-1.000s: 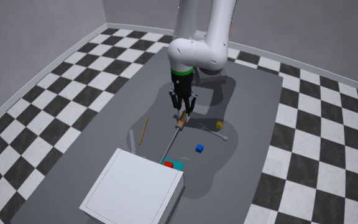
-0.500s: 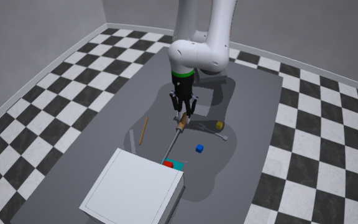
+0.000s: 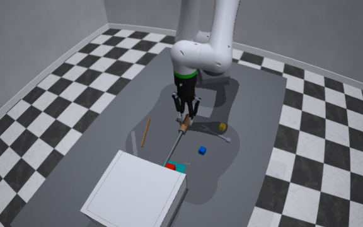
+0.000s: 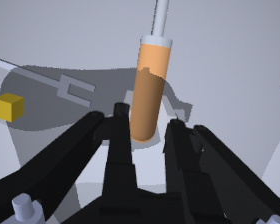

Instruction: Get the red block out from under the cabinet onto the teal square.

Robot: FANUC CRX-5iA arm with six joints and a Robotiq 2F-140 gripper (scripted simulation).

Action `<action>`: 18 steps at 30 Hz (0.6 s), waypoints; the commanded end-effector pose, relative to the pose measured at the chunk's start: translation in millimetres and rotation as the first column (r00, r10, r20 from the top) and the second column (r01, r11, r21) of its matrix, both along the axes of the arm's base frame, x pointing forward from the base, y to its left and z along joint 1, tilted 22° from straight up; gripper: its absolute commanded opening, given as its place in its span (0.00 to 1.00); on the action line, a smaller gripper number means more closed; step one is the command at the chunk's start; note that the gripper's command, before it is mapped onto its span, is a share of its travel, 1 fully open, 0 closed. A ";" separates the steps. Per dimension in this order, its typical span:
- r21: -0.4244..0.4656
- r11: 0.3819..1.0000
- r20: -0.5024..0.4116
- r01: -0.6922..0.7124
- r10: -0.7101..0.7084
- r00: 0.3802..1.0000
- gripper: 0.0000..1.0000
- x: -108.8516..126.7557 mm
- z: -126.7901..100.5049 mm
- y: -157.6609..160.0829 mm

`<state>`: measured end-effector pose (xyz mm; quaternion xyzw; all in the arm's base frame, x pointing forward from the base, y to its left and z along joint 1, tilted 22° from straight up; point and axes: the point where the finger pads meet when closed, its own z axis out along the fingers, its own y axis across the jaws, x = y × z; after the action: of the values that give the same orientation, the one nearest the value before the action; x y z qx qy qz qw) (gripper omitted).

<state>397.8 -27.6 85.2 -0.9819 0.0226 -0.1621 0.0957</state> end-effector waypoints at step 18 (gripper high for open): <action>0.000 1.000 0.000 0.000 0.000 1.000 0.34 0.1 0.2 -0.1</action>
<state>397.8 -27.6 85.2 -0.9819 0.0226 -0.1621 0.0957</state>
